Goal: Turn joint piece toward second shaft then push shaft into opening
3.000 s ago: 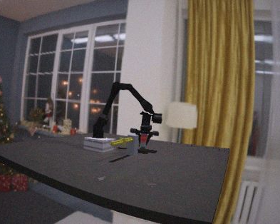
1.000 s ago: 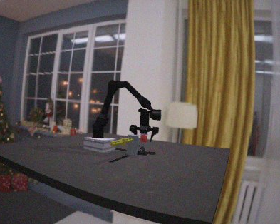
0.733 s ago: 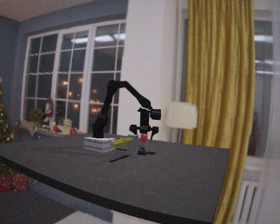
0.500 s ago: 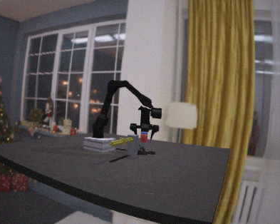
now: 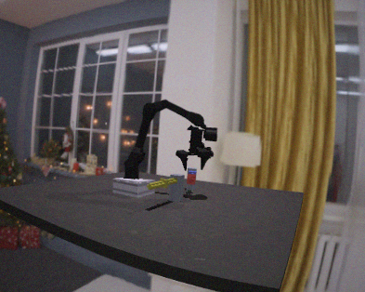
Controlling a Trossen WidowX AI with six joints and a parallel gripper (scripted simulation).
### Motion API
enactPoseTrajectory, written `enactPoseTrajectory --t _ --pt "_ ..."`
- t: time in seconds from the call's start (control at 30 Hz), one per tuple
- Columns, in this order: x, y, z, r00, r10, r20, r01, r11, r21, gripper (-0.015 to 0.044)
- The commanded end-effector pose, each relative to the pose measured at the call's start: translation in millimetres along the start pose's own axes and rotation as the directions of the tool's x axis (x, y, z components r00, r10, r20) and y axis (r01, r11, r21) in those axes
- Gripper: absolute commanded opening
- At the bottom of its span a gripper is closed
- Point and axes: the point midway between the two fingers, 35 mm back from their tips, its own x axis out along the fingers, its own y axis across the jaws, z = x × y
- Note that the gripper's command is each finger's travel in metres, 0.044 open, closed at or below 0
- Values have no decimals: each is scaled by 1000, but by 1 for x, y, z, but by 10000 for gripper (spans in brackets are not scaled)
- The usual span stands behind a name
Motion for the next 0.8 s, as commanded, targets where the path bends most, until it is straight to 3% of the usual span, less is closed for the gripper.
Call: enactPoseTrajectory --t 0.0,0.5,0.77 --pt "-22 3 -4 999 -5 36 11 988 -156 440" --pt "-82 0 -21 991 -55 120 117 793 -599 440" --pt "-85 -1 -22 991 -57 124 122 779 -615 440"
